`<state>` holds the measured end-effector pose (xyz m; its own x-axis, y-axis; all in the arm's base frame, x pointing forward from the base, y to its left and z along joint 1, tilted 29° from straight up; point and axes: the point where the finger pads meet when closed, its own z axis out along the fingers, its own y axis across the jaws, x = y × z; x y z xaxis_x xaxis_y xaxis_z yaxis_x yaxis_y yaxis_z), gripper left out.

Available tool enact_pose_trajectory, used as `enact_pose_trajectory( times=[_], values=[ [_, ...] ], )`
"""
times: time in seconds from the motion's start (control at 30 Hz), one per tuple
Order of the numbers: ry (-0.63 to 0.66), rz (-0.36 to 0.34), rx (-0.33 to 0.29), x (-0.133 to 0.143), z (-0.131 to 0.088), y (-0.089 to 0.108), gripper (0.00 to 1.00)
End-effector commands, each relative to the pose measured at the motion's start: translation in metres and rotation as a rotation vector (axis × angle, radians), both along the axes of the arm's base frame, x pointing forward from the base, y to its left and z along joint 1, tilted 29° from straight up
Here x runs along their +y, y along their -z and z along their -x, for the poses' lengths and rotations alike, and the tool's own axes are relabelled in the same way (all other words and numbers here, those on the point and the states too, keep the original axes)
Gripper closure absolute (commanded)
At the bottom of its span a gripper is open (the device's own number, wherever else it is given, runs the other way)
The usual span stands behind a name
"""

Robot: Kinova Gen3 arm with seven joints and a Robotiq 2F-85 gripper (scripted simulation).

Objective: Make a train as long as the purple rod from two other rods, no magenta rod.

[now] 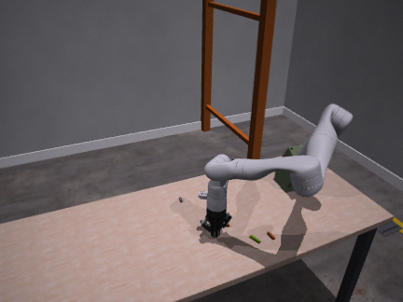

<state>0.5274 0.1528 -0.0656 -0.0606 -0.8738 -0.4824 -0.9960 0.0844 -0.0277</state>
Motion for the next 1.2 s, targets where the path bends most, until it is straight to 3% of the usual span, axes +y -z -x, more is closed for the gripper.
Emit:
enact_pose_trajectory(
  times=[0.0,1.17],
  values=[
    [0.008,-0.002,-0.003,0.0020,-0.0028,0.0003,0.95],
    [0.012,-0.002,-0.001,0.0058,-0.0030,-0.0018,0.95]
  ],
)
